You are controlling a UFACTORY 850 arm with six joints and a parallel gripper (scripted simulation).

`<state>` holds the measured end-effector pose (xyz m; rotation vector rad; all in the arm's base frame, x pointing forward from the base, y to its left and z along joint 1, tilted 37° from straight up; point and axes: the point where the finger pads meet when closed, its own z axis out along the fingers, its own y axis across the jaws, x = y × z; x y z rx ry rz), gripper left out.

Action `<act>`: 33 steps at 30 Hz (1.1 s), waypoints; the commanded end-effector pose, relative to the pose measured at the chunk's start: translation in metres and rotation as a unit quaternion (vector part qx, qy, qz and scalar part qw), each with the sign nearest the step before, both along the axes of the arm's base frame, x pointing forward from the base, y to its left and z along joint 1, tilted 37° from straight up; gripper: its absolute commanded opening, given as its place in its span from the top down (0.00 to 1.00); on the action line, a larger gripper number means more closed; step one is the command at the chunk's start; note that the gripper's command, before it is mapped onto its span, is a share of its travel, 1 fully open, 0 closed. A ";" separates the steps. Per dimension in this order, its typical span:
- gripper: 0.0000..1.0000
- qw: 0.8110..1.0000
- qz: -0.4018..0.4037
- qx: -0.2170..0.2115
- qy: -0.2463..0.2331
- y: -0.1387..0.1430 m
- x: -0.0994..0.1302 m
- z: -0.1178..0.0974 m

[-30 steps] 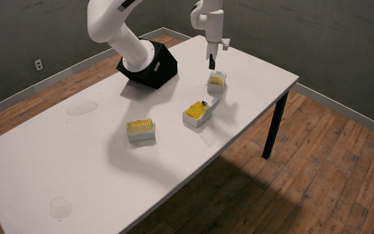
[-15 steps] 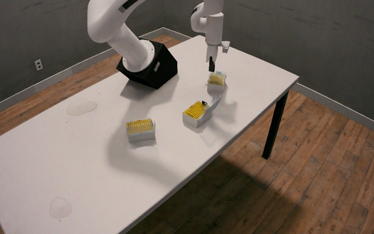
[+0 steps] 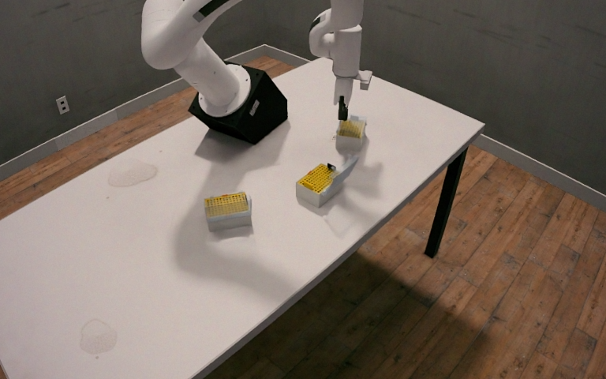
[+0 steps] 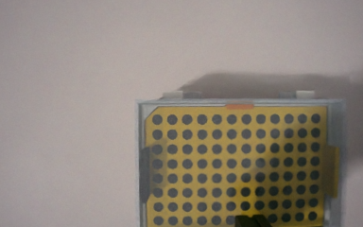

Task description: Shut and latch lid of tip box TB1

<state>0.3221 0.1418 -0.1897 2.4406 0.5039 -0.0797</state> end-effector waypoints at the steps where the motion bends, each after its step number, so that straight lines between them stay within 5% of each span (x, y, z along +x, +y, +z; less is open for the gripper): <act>1: 1.00 1.000 0.000 0.001 -0.001 0.001 0.001 0.000; 33: 1.00 1.000 0.000 0.001 -0.001 -0.005 0.001 -0.007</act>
